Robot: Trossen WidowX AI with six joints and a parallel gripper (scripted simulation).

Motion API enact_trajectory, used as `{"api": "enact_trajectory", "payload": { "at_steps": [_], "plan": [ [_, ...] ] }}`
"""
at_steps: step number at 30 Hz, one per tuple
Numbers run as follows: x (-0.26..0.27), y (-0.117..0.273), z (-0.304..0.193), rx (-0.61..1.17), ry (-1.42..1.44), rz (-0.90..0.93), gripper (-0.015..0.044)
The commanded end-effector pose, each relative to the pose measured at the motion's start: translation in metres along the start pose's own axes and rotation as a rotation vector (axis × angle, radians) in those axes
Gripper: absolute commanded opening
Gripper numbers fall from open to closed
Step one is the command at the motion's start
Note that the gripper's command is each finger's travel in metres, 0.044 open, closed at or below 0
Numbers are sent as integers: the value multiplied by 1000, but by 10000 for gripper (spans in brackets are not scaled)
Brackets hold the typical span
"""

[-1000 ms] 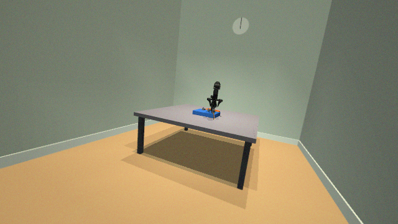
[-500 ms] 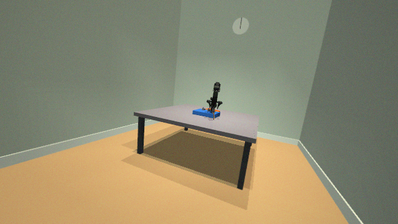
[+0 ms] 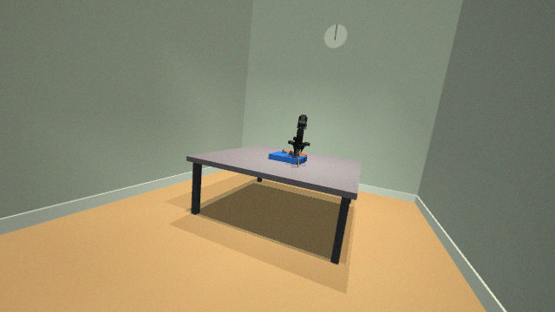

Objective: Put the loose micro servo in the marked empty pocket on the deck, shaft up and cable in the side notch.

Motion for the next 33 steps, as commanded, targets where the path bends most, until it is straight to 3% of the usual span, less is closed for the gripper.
{"api": "enact_trajectory", "payload": {
  "at_steps": [1,8,12,18,33],
  "plan": [
    [0,0,0,2,-7,-2,151],
    [0,0,0,2,-7,-2,85],
    [0,6,-1,2,-7,-2,0],
    [-1,28,5,1,-7,-2,0],
    [-2,29,11,1,-7,-2,0]
  ]
}}
Point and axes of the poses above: the point midway between the two fingers, 35 mm back from their tips, its own y axis back along the fingers, its own x axis across the jaws, z = x × y, the point moved 1 cm from there along y, back along the fingers, and after that the axes turned 3 degrees about y, right-handed, at the moved point
